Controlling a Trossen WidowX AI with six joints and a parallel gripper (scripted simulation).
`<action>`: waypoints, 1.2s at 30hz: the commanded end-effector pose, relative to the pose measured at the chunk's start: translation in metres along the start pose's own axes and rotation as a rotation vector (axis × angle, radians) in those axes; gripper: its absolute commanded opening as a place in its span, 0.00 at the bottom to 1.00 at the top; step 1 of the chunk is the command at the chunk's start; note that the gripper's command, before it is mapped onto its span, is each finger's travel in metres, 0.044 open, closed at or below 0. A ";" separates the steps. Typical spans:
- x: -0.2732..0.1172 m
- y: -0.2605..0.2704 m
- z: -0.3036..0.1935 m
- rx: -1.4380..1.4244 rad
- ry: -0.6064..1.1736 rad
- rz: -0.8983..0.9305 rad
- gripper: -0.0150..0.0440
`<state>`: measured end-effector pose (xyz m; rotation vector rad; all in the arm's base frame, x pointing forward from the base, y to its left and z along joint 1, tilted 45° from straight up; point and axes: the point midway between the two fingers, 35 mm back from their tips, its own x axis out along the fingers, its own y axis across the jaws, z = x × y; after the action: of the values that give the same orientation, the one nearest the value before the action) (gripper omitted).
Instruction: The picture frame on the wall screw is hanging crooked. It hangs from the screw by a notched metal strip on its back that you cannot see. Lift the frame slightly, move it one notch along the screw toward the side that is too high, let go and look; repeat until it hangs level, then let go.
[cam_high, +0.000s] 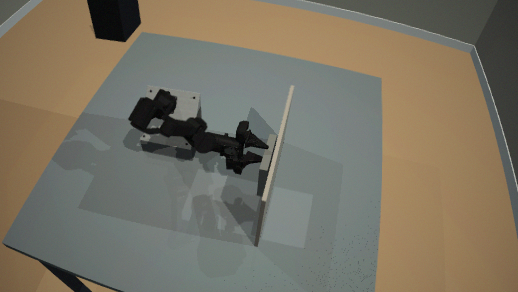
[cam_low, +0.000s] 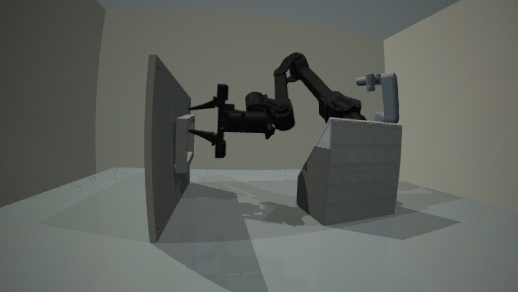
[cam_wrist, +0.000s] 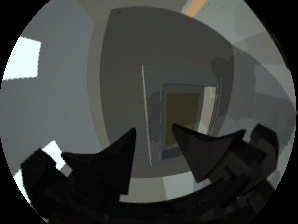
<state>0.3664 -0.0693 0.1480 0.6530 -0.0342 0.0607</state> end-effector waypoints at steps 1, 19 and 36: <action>0.000 -0.001 0.000 0.000 -0.001 -0.005 0.69; 0.000 -0.001 0.000 0.000 -0.001 -0.005 0.47; 0.000 -0.001 0.000 0.000 -0.001 -0.005 0.25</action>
<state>0.3667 -0.0695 0.1475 0.6534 -0.0328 0.0606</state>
